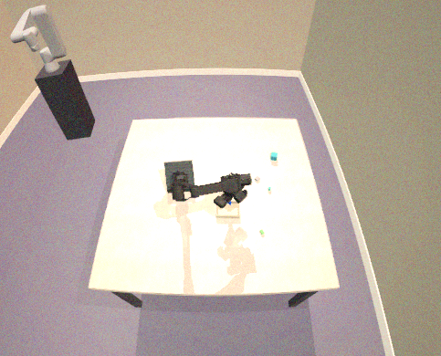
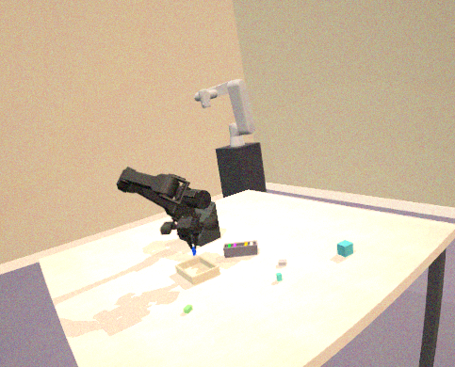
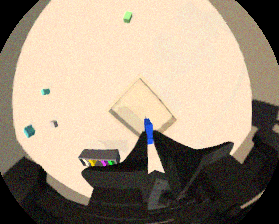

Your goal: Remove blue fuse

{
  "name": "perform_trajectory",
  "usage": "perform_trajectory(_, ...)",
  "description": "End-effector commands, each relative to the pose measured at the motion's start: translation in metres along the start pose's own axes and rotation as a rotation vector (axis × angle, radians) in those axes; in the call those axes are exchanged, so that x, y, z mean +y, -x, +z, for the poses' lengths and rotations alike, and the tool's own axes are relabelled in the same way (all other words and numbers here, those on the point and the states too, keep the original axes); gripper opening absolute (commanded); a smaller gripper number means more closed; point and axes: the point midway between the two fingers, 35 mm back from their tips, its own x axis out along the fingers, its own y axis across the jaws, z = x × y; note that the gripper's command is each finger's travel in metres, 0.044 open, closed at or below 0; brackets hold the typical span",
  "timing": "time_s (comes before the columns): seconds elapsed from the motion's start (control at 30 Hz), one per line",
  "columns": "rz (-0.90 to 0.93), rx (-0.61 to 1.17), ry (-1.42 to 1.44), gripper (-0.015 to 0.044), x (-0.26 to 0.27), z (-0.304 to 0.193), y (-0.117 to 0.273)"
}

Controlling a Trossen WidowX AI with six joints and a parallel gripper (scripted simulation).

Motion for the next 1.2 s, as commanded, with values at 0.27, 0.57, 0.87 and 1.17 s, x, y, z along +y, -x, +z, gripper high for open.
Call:
perform_trajectory(0.27, 0.001, -0.006, -0.003, 0.0000, -0.002, 0.002, -0.017)
perform_trajectory(0.57, 0.000, -0.007, -0.003, 0.0000, -0.003, 0.002, -0.031)
perform_trajectory(0.87, -0.001, -0.002, -0.003, 0.0131, -0.002, 0.001, -0.033)
perform_trajectory(1.17, 0.000, -0.002, -0.003, 0.0330, -0.002, 0.001, -0.025)
